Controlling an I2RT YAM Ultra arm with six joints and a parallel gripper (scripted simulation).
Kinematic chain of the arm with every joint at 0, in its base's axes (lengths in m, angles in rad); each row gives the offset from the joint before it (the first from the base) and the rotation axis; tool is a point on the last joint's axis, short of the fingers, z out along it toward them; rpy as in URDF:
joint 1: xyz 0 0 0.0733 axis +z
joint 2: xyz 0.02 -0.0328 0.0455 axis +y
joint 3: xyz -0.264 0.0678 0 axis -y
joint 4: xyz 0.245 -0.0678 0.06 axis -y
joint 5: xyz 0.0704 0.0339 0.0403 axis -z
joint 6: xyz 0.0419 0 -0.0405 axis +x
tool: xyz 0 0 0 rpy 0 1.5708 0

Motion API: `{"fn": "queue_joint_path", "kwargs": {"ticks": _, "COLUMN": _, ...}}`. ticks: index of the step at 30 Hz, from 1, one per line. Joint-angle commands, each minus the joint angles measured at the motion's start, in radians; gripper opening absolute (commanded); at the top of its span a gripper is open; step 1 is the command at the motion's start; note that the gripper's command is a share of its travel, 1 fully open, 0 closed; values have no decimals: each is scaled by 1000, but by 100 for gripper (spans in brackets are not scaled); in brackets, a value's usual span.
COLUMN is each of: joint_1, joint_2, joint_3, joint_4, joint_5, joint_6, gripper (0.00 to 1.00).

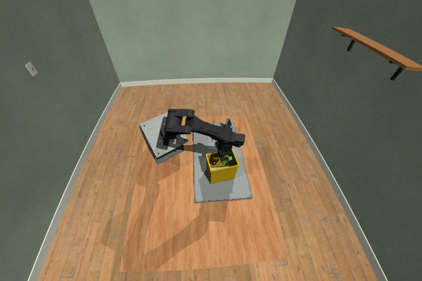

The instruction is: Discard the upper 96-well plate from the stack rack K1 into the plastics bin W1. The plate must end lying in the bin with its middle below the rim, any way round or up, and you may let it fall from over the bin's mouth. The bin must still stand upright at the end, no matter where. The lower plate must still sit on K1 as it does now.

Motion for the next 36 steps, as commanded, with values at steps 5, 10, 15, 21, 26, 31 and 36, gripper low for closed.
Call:
{"fn": "queue_joint_path", "kwargs": {"ticks": 5, "joint_1": 48, "joint_2": -43, "joint_3": 71, "joint_4": -91, "joint_5": 23, "joint_6": 48, "gripper": 100}}
{"fn": "queue_joint_path", "kwargs": {"ticks": 10, "joint_1": 47, "joint_2": -46, "joint_3": 69, "joint_4": -91, "joint_5": 22, "joint_6": 47, "gripper": 100}}
{"fn": "queue_joint_path", "kwargs": {"ticks": 15, "joint_1": 48, "joint_2": -46, "joint_3": 70, "joint_4": -92, "joint_5": 21, "joint_6": 48, "gripper": 100}}
{"fn": "queue_joint_path", "kwargs": {"ticks": 21, "joint_1": 48, "joint_2": -46, "joint_3": 70, "joint_4": -88, "joint_5": 21, "joint_6": 48, "gripper": 100}}
{"fn": "queue_joint_path", "kwargs": {"ticks": 26, "joint_1": 48, "joint_2": -46, "joint_3": 70, "joint_4": -88, "joint_5": 21, "joint_6": 48, "gripper": 100}}
{"fn": "queue_joint_path", "kwargs": {"ticks": 31, "joint_1": 48, "joint_2": -46, "joint_3": 70, "joint_4": -88, "joint_5": 21, "joint_6": 48, "gripper": 100}}
{"fn": "queue_joint_path", "kwargs": {"ticks": 36, "joint_1": 48, "joint_2": -46, "joint_3": 70, "joint_4": -88, "joint_5": 21, "joint_6": 48, "gripper": 100}}
